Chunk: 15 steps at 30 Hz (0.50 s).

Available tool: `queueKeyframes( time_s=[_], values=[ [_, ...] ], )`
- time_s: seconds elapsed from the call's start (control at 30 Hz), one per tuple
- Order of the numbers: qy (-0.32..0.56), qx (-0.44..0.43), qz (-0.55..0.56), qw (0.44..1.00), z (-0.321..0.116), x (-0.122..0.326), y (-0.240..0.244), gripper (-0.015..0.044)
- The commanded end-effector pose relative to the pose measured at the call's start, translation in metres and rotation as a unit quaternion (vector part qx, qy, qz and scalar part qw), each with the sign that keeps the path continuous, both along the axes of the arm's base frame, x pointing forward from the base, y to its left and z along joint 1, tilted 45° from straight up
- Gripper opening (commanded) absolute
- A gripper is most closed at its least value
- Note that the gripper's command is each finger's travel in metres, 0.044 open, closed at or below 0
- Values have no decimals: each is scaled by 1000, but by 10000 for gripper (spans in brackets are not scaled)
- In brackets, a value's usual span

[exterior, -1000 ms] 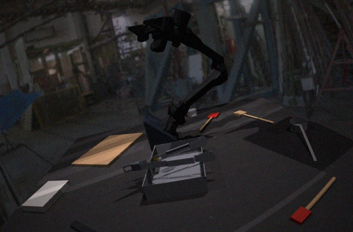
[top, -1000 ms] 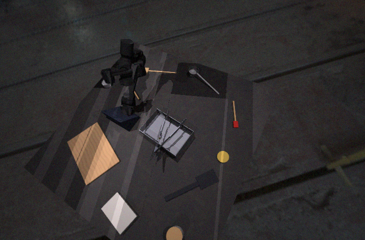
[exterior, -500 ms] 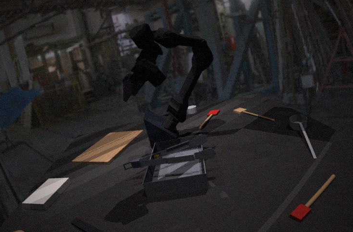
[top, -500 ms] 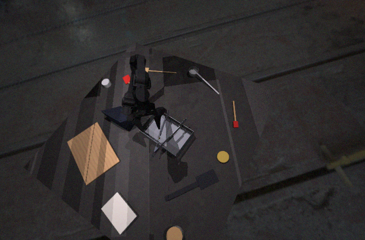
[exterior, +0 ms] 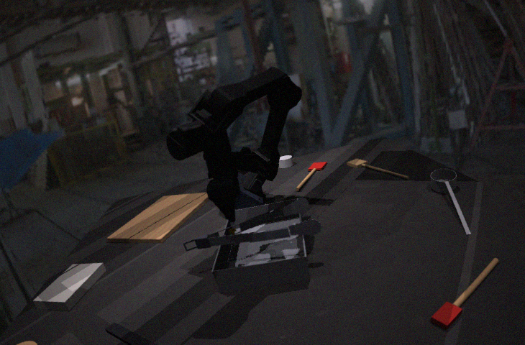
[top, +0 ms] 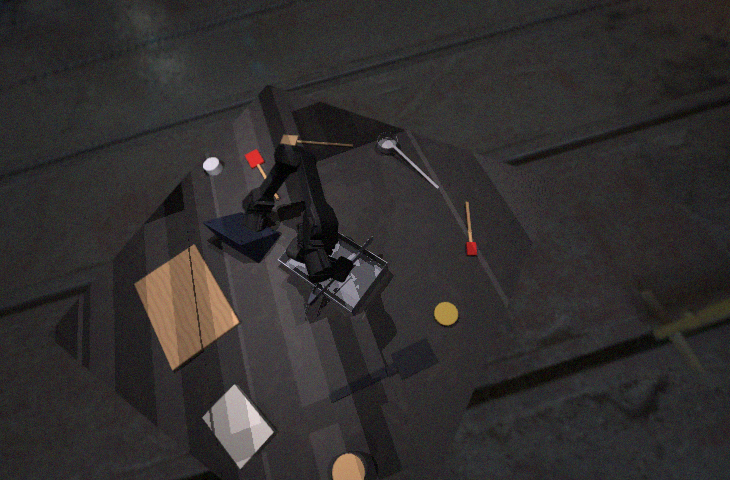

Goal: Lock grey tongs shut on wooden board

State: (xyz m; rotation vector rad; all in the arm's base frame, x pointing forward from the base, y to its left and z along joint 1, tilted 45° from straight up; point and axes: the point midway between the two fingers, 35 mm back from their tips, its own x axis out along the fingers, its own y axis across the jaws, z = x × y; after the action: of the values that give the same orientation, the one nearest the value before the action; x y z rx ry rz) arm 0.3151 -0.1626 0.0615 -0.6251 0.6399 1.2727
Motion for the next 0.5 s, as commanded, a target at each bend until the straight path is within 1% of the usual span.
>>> queueKeyframes(
  time_s=[0.0, 0.17, 0.47],
  values=[
    [8, 13, -5, 1000, 4, 3, 2, 440],
    [9, 13, -4, 1000, 4, -7, 4, 440],
    [9, 13, -4, 1000, 3, -7, 5, 440]
  ],
)
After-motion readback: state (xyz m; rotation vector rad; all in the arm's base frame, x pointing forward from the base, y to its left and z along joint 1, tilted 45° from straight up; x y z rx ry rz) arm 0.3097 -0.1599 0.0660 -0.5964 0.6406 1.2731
